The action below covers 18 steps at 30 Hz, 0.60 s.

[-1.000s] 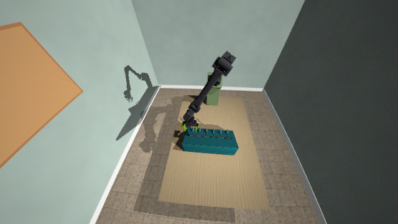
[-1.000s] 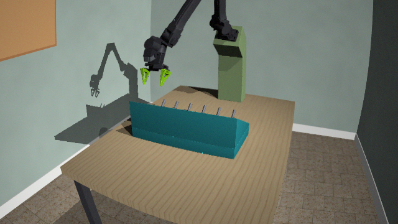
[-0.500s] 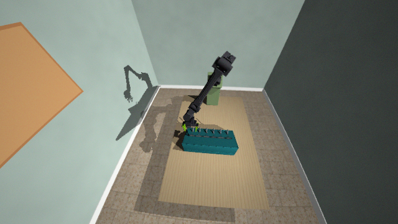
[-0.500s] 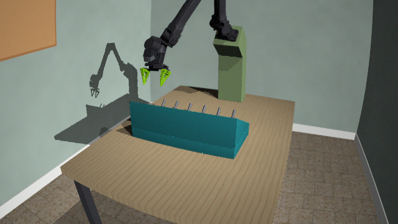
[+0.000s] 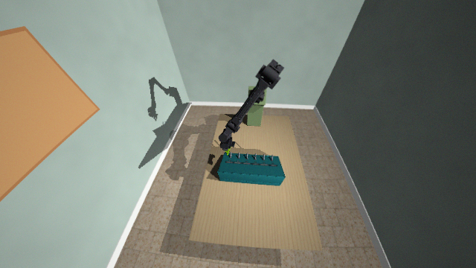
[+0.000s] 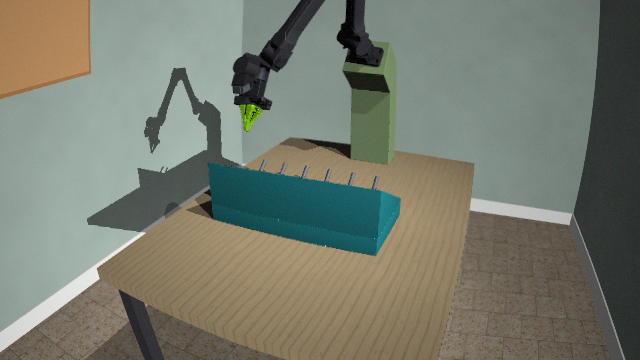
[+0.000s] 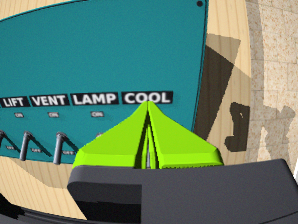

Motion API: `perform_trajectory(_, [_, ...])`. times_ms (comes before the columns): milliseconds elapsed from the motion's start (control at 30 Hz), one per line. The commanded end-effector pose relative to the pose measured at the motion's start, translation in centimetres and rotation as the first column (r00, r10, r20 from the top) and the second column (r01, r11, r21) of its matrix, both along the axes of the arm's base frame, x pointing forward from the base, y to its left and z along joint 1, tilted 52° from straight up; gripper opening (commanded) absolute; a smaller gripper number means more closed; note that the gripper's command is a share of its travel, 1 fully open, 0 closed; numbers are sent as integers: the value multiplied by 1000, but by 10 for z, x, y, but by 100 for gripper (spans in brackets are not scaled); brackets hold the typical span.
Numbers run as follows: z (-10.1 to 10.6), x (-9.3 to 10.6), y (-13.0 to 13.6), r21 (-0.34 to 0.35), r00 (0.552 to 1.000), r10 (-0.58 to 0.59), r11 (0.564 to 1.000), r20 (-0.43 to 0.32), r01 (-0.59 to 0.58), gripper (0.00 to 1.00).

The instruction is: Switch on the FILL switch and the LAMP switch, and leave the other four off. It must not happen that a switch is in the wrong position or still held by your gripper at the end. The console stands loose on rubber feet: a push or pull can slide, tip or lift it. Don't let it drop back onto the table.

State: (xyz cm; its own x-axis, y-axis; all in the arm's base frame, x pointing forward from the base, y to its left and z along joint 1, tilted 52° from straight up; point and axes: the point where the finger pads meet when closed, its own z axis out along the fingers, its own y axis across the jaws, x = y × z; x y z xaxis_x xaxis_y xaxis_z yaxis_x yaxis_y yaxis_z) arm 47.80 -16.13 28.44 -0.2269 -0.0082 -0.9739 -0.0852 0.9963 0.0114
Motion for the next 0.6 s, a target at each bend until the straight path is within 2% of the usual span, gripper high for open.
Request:
perform_trajectory(0, [17,-15,-4,-32,1000,-8,999,28,9,0])
perform_trajectory(333, [24,-51,-7,-33,1000,-7,999,26,8,0])
perform_trajectory(467, [28,-53,-8,-37,999,-7,999,32,8,0])
perform_trajectory(500, [16,-45,0,-23,1000,20,1000,12,-20,0])
perform_trajectory(567, [15,-51,-3,-20,1000,8,1000,8,-8,0])
